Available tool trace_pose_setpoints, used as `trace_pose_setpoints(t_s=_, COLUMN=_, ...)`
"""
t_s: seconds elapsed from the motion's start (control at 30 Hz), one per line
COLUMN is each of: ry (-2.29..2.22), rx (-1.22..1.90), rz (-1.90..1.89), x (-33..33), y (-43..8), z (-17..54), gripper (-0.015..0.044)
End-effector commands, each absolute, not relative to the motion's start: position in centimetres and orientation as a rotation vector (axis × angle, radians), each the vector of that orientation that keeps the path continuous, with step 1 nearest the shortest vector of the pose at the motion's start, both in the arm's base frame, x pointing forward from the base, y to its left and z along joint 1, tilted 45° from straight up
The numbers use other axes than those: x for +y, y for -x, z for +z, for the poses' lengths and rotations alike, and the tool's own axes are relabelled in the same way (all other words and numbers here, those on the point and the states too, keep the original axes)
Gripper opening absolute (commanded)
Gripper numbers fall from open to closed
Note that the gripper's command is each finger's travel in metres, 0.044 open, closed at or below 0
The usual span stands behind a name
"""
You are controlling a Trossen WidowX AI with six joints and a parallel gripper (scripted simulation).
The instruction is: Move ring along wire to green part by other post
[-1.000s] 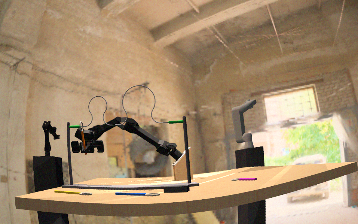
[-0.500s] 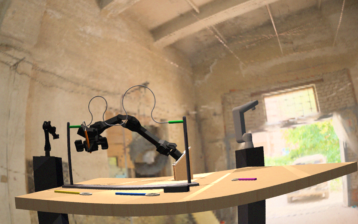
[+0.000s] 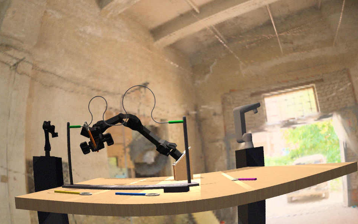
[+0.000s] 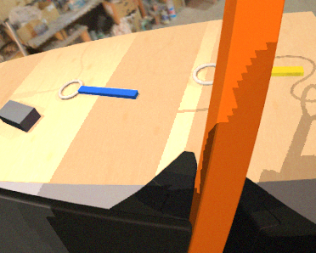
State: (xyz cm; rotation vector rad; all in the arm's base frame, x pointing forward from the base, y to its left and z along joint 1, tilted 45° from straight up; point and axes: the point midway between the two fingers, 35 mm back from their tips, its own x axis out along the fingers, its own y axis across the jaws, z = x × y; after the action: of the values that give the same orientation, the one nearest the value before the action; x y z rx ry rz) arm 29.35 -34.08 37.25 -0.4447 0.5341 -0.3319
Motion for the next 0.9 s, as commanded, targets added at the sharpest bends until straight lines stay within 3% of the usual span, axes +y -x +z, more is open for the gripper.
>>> trace_pose_setpoints(t_s=0.0, ry=0.348, rx=0.526, rz=-0.299, x=-32.7, y=-29.7, z=36.4, gripper=-0.0150)
trace_pose_setpoints(t_s=0.87, ry=-0.257, rx=0.465, rz=-0.136, x=-24.1, y=-31.5, z=35.5, gripper=-0.0150)
